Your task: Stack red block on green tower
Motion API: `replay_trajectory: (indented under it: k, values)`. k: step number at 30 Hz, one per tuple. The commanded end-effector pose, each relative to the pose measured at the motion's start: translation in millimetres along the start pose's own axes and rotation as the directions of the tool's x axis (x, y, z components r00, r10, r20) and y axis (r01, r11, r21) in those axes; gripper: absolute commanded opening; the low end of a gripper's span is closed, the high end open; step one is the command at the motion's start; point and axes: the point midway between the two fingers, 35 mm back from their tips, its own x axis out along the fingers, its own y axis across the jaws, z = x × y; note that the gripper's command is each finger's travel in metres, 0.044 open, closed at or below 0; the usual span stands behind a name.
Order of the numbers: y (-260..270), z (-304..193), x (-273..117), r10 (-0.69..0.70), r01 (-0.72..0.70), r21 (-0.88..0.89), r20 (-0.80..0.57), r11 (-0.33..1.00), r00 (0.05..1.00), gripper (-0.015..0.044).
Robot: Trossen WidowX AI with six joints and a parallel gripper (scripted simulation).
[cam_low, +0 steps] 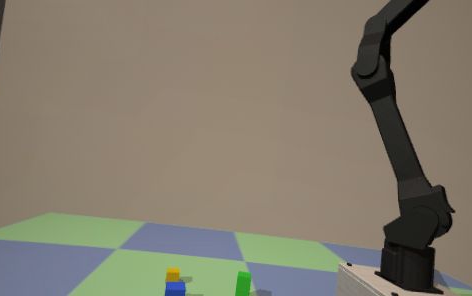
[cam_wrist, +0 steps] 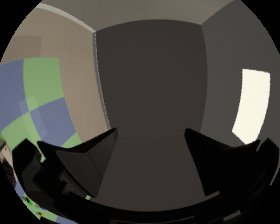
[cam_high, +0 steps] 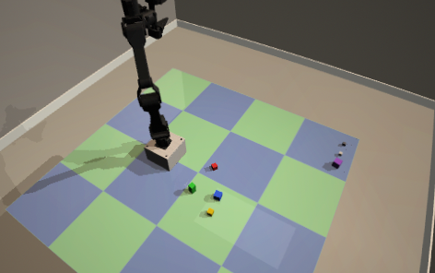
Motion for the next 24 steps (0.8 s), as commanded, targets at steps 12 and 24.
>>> replay_trajectory:
  k: [12,24]
  values:
    - [35,-27,44,0.086,-0.068,0.114,-0.161,0.991,0.983,0.044]
    - [90,-88,98,0.224,-0.099,0.33,-0.368,0.939,0.902,0.044]
